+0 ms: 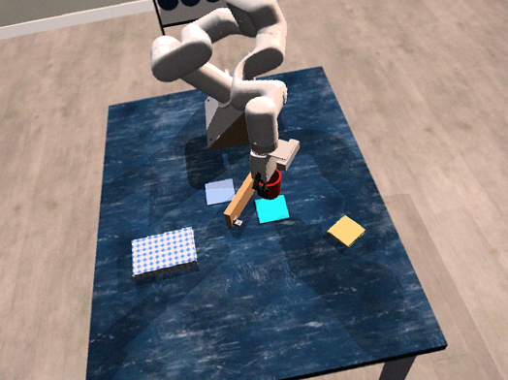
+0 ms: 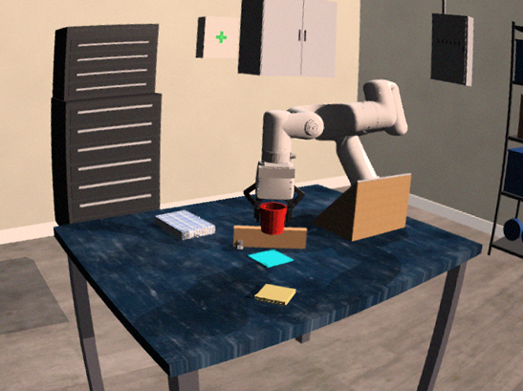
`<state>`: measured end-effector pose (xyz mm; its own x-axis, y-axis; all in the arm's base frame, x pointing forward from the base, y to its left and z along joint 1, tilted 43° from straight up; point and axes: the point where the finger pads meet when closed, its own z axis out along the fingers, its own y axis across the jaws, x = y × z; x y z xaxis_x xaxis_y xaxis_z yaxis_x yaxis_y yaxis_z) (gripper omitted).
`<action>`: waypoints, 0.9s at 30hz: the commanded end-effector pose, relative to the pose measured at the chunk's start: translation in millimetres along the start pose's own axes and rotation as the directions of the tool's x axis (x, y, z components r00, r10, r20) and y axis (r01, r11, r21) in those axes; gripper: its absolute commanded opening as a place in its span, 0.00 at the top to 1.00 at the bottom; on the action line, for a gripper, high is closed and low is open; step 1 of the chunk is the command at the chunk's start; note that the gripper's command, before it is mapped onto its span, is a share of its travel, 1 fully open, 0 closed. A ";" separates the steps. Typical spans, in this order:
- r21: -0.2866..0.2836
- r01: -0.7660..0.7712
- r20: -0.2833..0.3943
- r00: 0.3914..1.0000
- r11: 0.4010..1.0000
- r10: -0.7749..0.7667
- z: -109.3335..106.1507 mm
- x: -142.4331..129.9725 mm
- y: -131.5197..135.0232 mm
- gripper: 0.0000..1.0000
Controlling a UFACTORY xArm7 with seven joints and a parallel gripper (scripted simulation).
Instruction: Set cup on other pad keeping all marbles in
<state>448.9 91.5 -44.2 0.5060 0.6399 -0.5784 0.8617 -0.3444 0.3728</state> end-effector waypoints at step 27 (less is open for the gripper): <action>-0.003 0.001 -0.004 1.000 1.000 -0.001 36.3 0.7 0.7 0.15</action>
<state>450.0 70.8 -65.7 0.5059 0.6402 -0.5781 0.8617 -0.3440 0.3731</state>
